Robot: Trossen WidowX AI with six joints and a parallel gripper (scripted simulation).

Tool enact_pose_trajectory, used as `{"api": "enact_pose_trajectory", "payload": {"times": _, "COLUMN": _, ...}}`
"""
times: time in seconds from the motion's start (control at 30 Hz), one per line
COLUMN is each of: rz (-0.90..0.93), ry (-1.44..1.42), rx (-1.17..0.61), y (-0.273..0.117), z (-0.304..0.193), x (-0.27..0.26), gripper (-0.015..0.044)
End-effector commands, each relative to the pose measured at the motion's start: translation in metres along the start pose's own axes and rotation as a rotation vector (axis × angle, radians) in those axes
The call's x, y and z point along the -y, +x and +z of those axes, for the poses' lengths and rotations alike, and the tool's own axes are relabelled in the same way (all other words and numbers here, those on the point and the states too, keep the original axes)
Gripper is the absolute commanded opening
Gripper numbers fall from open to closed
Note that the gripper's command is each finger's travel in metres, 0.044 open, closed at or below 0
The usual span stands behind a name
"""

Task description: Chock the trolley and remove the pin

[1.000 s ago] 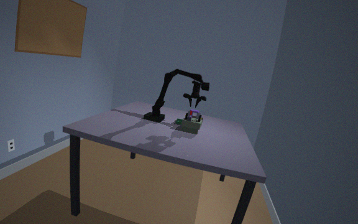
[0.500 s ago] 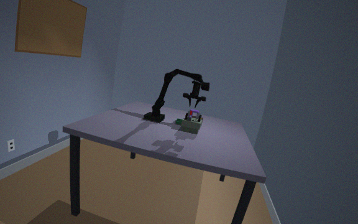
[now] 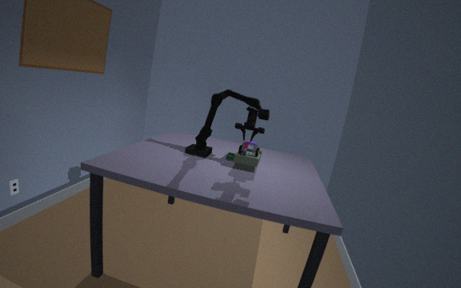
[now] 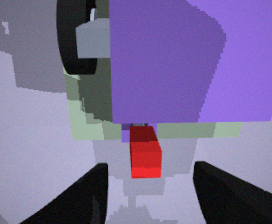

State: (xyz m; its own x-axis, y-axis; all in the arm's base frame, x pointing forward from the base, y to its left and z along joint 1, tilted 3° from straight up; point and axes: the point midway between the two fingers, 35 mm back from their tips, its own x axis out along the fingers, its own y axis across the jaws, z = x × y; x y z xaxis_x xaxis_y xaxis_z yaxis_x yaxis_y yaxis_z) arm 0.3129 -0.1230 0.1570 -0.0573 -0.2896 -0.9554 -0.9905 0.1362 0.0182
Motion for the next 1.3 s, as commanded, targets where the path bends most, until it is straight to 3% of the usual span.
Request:
{"api": "enact_pose_trajectory", "payload": {"times": 0.0, "rz": 0.004, "ry": -0.007, "rx": -0.003, "y": 0.006, "z": 0.0, "x": -0.001, "gripper": 0.019}}
{"api": "enact_pose_trajectory", "payload": {"times": 1.13, "rz": 0.004, "ry": -0.007, "rx": -0.005, "y": 0.046, "z": -0.001, "x": -0.002, "gripper": 0.019}}
{"api": "enact_pose_trajectory", "payload": {"times": 1.27, "rz": -0.001, "ry": 0.001, "rx": -0.002, "y": 0.043, "z": -0.001, "x": 0.0, "gripper": 0.0085}}
